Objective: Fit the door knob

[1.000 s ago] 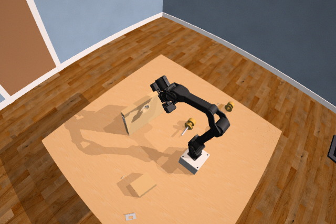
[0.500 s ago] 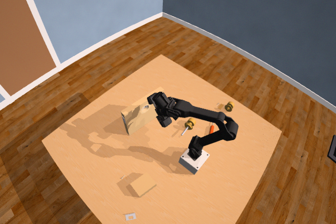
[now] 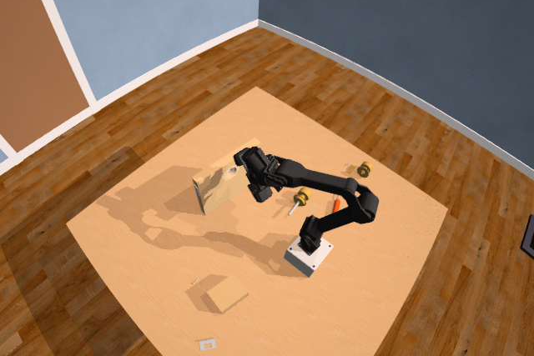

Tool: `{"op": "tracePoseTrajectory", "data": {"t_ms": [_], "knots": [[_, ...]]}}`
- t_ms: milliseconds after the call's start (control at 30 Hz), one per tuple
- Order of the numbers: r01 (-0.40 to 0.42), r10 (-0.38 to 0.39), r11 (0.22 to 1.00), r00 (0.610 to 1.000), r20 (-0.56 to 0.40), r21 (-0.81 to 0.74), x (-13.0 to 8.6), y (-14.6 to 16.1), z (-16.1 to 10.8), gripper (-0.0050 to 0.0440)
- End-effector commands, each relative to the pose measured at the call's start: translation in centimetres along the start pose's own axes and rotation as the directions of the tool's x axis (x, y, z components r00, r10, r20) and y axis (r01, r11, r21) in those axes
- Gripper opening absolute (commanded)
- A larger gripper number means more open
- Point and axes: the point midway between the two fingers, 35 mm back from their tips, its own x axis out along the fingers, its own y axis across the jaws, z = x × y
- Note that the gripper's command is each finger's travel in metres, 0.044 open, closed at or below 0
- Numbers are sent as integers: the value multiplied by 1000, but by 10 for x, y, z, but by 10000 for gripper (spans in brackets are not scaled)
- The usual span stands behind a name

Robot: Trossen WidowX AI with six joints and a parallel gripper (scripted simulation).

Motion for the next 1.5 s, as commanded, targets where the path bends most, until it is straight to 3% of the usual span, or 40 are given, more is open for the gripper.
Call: {"op": "tracePoseTrajectory", "data": {"t_ms": [0, 1467], "knots": [[0, 0, 1000, 1000, 4, -2, 4, 0, 0, 440], [0, 0, 1000, 1000, 4, -2, 22, -1, 1, 440]]}}
